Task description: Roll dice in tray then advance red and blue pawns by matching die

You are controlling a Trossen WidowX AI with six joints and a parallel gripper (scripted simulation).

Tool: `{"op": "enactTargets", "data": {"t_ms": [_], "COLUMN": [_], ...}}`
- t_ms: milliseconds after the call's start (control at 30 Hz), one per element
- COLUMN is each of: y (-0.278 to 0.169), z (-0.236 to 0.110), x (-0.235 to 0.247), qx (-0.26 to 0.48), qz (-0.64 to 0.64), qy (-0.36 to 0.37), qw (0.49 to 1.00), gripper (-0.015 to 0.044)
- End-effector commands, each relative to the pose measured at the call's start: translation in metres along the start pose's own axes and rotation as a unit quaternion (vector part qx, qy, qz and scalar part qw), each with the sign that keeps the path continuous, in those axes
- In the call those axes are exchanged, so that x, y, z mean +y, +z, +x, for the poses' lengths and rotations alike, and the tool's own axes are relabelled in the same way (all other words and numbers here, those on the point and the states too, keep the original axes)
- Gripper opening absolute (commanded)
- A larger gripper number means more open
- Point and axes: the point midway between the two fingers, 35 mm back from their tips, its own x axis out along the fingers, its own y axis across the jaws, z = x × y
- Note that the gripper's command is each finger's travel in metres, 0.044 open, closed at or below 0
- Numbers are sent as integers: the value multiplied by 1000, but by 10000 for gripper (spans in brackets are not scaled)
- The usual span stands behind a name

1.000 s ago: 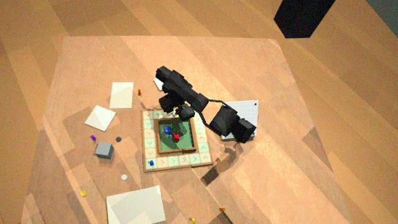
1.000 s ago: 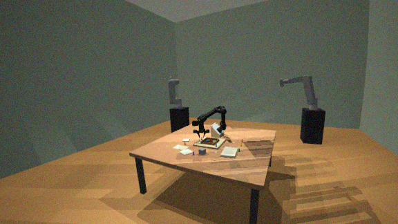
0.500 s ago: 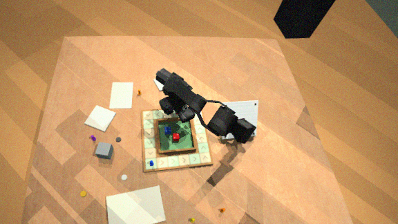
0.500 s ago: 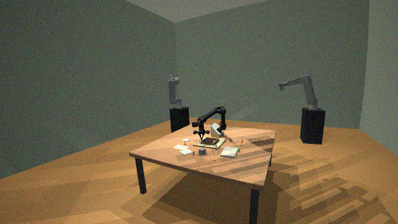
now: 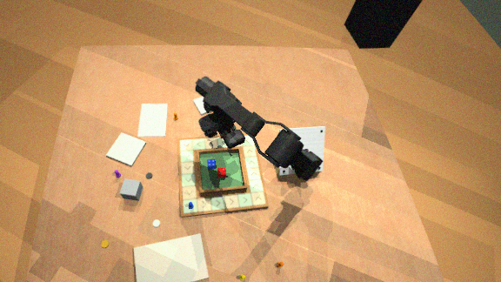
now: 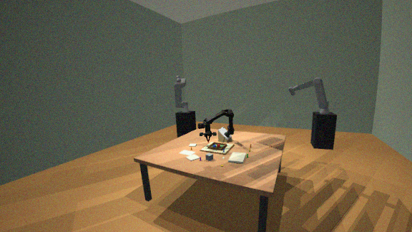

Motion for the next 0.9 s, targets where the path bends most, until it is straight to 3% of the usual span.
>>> {"op": "enactTargets", "data": {"t_ms": [0, 400, 567, 867], "y": [3, 0, 7, 57], "z": [-26, -92, -86, -41], "x": [-1, 6, 2, -19], "qx": [-1, 0, 0, -1], "qz": [-6, -6, -6, -7], "qy": [-7, -5, -6, -8], "qw": [1000, 1000, 1000, 1000], "gripper": [0, 0, 0, 0]}}
